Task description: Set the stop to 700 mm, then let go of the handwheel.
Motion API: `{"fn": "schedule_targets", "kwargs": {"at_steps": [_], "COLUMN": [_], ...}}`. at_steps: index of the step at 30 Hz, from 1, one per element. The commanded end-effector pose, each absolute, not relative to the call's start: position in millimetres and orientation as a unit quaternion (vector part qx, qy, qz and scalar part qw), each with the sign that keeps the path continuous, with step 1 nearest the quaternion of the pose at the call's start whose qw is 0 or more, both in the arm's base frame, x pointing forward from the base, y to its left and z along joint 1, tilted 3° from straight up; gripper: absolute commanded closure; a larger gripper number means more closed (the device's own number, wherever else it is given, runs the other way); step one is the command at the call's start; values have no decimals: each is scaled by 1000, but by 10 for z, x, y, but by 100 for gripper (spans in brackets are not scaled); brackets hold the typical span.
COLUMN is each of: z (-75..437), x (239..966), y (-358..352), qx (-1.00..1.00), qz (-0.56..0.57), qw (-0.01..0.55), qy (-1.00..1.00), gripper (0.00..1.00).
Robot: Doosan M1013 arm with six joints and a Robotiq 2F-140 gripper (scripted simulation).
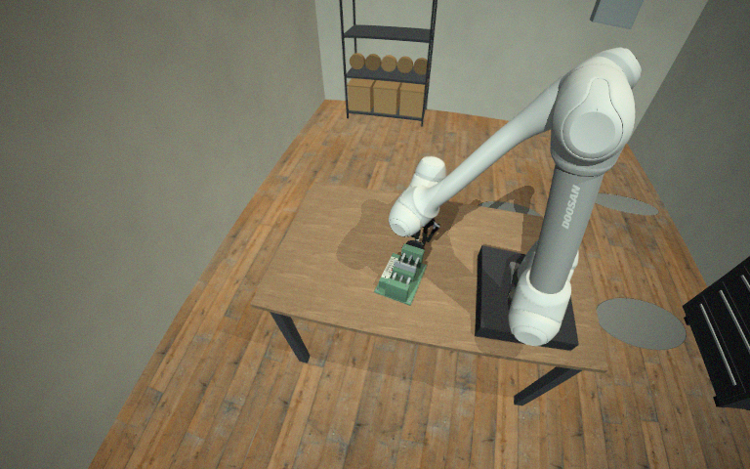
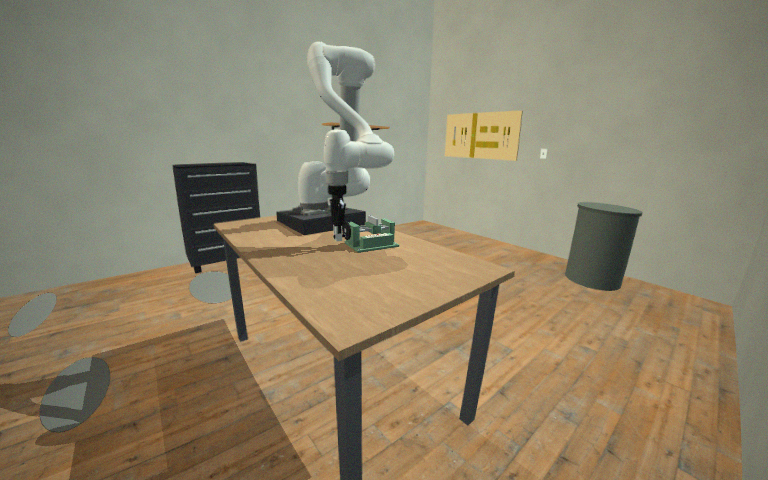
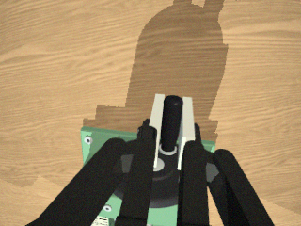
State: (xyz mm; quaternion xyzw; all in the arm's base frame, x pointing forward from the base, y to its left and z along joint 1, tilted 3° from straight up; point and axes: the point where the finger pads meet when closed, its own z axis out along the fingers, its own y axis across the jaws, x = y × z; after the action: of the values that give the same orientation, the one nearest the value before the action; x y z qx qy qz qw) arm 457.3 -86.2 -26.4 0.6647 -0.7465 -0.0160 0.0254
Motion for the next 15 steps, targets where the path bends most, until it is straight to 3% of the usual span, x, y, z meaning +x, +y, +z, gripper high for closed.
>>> {"fn": "schedule_targets", "kwargs": {"at_steps": [1, 15], "z": [-250, -128], "x": [4549, 4445], "y": [-858, -844], "qx": [665, 665], "qz": [-16, -16], "qw": [26, 26], "qy": [-746, -746], "gripper": [96, 96]}}
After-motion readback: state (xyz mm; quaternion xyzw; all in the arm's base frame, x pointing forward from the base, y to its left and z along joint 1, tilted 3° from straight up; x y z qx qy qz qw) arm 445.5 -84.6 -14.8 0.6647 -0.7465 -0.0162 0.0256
